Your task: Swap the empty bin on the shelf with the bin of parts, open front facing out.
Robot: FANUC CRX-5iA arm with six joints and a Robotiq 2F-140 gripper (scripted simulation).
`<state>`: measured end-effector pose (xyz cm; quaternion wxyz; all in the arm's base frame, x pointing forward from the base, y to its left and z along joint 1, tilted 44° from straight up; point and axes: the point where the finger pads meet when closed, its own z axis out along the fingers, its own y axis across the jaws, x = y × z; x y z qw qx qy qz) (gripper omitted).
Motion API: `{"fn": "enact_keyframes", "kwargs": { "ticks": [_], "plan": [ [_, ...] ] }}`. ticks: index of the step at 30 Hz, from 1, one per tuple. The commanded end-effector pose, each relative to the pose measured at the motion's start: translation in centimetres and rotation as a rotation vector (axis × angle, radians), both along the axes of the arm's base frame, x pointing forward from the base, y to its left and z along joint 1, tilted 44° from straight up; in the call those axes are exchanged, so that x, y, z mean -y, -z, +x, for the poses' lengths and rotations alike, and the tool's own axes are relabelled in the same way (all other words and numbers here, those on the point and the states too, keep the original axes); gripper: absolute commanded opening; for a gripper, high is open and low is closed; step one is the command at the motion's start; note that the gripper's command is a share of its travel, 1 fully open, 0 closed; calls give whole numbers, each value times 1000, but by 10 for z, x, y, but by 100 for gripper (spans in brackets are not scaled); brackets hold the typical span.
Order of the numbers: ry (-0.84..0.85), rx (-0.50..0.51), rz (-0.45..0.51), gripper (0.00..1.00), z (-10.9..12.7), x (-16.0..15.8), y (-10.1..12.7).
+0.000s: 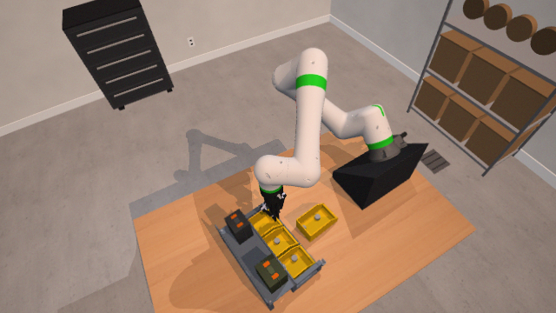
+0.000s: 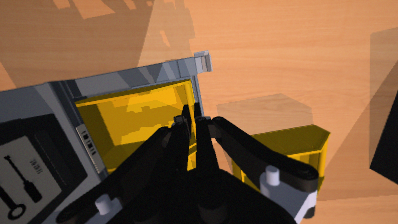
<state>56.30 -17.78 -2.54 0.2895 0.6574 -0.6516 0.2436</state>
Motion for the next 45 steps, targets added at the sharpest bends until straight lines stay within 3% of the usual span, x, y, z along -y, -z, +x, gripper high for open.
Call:
{"fn": "enact_keyframes", "kwargs": {
  "ticks": [1, 45],
  "plan": [
    [-2, 1, 0, 10, 1, -2, -2],
    [-2, 1, 0, 10, 0, -11, -12]
  ]
}}
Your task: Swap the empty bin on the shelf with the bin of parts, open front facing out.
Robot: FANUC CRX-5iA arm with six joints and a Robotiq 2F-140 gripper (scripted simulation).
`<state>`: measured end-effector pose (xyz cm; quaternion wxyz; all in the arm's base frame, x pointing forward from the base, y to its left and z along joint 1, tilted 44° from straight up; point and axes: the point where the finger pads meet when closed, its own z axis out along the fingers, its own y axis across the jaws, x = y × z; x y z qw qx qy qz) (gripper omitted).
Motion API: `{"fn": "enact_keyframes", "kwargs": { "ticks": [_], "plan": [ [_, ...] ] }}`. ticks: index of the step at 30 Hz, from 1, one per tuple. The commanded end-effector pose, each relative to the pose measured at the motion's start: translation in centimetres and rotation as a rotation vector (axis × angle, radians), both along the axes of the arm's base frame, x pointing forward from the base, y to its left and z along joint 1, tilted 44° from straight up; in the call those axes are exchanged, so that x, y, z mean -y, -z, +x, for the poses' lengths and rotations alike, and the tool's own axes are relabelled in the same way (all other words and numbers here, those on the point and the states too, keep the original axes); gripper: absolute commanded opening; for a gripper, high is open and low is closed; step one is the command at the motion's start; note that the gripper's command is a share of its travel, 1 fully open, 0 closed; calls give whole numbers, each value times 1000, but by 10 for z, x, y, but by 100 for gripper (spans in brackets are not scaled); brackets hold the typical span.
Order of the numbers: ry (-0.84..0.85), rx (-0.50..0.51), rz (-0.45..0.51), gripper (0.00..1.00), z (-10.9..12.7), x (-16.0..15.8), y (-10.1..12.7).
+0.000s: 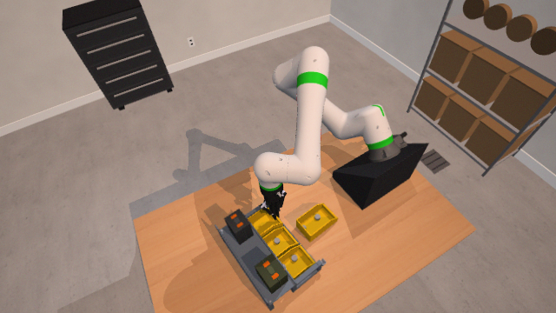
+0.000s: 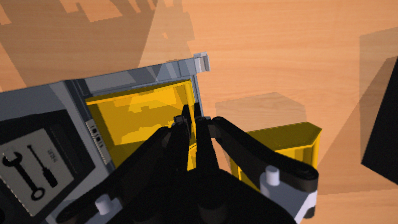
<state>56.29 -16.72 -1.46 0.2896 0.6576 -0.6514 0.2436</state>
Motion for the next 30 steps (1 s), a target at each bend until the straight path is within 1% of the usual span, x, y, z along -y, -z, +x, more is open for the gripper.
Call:
{"fn": "enact_keyframes", "kwargs": {
  "ticks": [1, 16, 30],
  "plan": [
    [-1, 2, 0, 10, 0, -1, -1],
    [-1, 2, 0, 10, -13, -1, -1],
    [-1, 2, 0, 10, -44, -1, -3]
  ]
}}
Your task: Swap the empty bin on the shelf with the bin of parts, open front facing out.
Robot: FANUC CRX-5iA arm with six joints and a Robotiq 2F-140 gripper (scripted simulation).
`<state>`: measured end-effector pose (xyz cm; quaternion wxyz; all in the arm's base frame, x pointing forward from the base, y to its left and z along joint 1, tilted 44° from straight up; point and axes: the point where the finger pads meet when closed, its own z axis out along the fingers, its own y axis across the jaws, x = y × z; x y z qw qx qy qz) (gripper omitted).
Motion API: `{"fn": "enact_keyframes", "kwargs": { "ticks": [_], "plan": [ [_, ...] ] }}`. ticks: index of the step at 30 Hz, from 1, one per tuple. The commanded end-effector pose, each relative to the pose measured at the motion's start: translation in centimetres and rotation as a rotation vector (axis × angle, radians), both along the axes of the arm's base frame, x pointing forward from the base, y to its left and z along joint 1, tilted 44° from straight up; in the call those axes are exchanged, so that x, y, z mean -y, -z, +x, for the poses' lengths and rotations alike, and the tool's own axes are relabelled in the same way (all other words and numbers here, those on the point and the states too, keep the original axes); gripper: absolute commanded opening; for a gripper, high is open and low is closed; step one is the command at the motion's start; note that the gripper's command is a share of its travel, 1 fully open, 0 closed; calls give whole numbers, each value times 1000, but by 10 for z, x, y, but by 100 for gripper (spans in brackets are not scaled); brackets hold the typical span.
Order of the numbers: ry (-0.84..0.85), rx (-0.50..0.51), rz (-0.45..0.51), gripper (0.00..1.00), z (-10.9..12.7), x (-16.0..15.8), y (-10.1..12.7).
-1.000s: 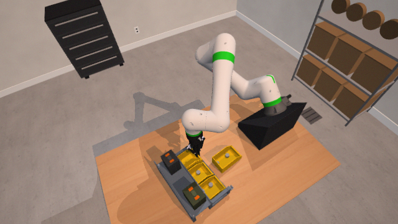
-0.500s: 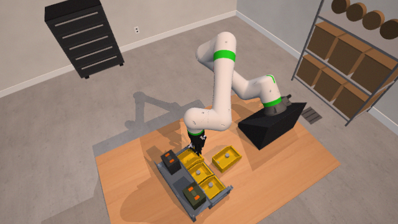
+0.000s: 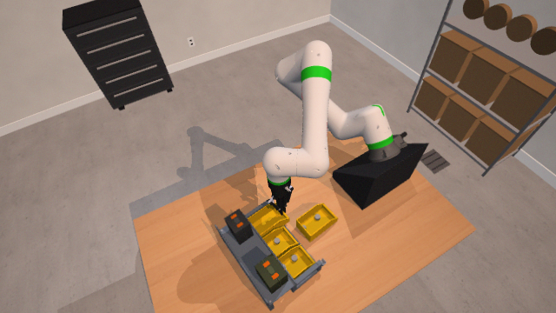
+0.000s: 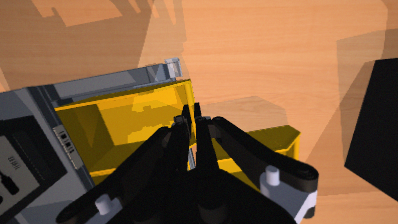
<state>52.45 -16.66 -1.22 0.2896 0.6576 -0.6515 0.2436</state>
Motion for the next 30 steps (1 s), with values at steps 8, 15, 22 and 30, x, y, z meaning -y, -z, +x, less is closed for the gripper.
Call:
{"fn": "enact_keyframes", "kwargs": {
  "ticks": [8, 15, 22, 30],
  "plan": [
    [-2, 2, 0, 10, -22, -1, -2],
    [-2, 2, 0, 10, -44, -1, -3],
    [-2, 2, 0, 10, -59, -2, -4],
    [-2, 2, 0, 10, -82, -2, -6]
  ]
}}
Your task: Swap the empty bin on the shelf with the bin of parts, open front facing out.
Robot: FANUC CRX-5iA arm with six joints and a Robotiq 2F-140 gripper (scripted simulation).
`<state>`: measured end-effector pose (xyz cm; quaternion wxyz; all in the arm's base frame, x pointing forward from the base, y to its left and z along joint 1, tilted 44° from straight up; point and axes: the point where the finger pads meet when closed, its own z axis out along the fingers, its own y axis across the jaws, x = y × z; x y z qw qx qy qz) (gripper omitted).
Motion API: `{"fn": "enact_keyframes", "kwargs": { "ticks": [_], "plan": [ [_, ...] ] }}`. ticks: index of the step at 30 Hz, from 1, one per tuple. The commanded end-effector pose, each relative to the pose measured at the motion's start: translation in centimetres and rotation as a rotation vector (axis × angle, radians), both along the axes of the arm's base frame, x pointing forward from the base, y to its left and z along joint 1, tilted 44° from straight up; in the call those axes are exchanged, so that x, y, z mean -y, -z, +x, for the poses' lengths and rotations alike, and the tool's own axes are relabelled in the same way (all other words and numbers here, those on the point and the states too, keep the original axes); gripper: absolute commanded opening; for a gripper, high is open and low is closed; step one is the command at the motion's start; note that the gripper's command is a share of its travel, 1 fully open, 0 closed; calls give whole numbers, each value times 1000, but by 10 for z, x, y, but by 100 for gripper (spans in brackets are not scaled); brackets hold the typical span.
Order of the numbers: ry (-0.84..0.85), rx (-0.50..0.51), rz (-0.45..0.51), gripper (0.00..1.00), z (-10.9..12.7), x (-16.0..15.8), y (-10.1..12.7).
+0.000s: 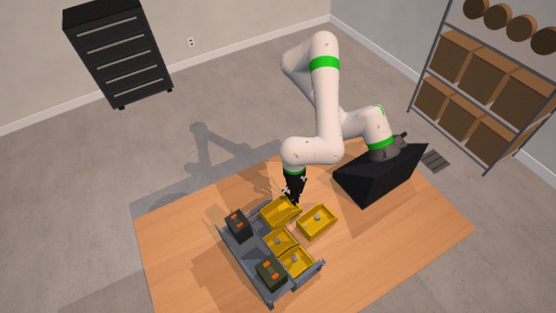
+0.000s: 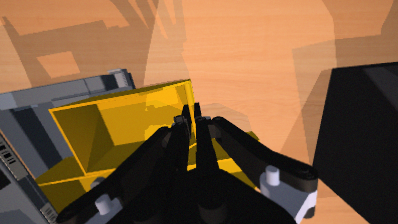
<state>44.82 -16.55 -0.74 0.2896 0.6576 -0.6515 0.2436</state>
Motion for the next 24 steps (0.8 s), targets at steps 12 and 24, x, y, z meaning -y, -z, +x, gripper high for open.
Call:
{"fn": "enact_keyframes", "kwargs": {
  "ticks": [12, 24],
  "plan": [
    [-1, 1, 0, 10, -27, -1, -2],
    [-1, 1, 0, 10, -39, -1, -3]
  ]
}}
